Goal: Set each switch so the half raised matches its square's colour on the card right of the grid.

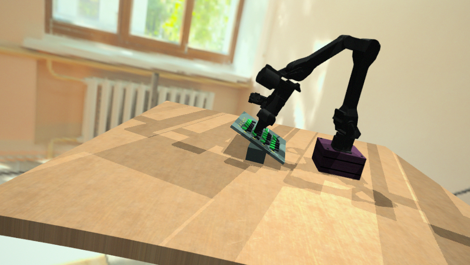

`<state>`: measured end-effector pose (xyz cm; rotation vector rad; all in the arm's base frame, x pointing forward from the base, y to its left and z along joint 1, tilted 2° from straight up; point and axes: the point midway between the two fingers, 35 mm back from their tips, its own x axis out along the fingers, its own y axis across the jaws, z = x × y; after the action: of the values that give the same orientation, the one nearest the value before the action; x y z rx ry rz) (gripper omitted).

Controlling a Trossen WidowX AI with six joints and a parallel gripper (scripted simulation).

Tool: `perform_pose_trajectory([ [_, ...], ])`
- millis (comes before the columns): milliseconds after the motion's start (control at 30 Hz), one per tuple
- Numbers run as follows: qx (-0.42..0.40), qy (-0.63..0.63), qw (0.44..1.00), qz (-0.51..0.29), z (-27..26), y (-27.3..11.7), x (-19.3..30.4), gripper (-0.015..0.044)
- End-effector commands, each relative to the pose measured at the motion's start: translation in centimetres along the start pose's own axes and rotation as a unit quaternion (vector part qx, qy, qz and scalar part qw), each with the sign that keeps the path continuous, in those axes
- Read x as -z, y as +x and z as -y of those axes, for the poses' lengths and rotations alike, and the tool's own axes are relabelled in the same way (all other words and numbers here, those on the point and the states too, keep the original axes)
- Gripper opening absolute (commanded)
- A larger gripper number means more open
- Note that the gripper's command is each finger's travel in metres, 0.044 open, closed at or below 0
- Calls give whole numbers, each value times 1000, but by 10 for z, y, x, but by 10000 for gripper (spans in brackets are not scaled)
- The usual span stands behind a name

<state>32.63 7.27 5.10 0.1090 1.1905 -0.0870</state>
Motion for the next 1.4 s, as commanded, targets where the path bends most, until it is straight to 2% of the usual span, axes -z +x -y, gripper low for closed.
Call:
perform_pose_trajectory([
  [0, -3, -1, 1000, -1, -1, 1, 0, 0],
  [1167, -3, -1, 1000, -1, -1, 6, 0, 0],
  [1233, 0, 0, 1000, 2, -1, -6, -1, 0],
  [1367, -3, -1, 1000, 11, -1, -57, 2, 0],
])
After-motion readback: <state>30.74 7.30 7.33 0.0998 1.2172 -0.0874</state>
